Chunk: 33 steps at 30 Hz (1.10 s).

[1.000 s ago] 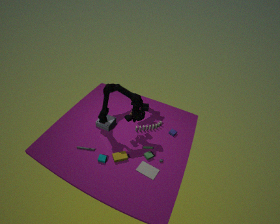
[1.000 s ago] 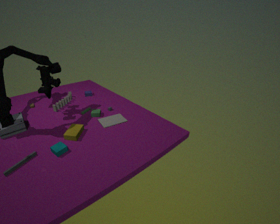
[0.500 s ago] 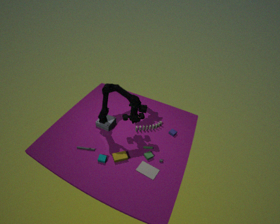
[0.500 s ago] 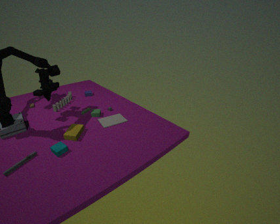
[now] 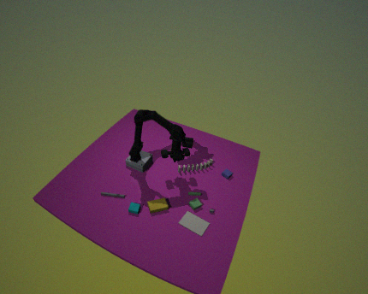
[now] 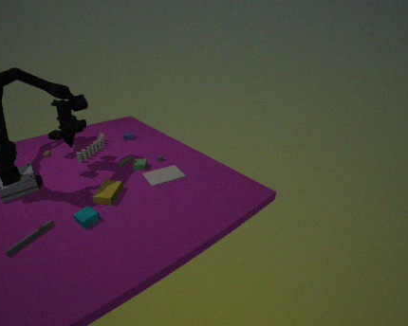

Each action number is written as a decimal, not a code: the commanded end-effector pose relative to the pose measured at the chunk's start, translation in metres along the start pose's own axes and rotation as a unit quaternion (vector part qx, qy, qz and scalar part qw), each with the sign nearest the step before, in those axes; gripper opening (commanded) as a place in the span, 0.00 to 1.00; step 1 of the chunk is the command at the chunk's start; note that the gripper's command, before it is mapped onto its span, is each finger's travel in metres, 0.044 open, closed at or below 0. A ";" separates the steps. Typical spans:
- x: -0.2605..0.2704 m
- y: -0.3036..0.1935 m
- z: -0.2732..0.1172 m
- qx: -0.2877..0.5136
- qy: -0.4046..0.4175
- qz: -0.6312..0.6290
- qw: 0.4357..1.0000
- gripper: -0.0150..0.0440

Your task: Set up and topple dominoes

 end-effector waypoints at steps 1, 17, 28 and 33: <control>0.000 0.001 0.000 -0.003 0.001 0.002 1.000 0.25; 0.000 0.001 0.000 -0.003 0.001 0.002 1.000 0.25; 0.000 0.000 0.080 -0.003 0.001 0.002 1.000 0.25; 0.000 0.000 0.080 -0.003 0.001 0.002 1.000 0.25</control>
Point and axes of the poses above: the point midway between the two fingers, 35 mm back from their tips, its own z axis out along the fingers, its own x axis across the jaws, y = z × x, the point moved 2 cm from there along -z, back along the fingers, and after that the axes turned 15 degrees about z, right-handed, at the moved point
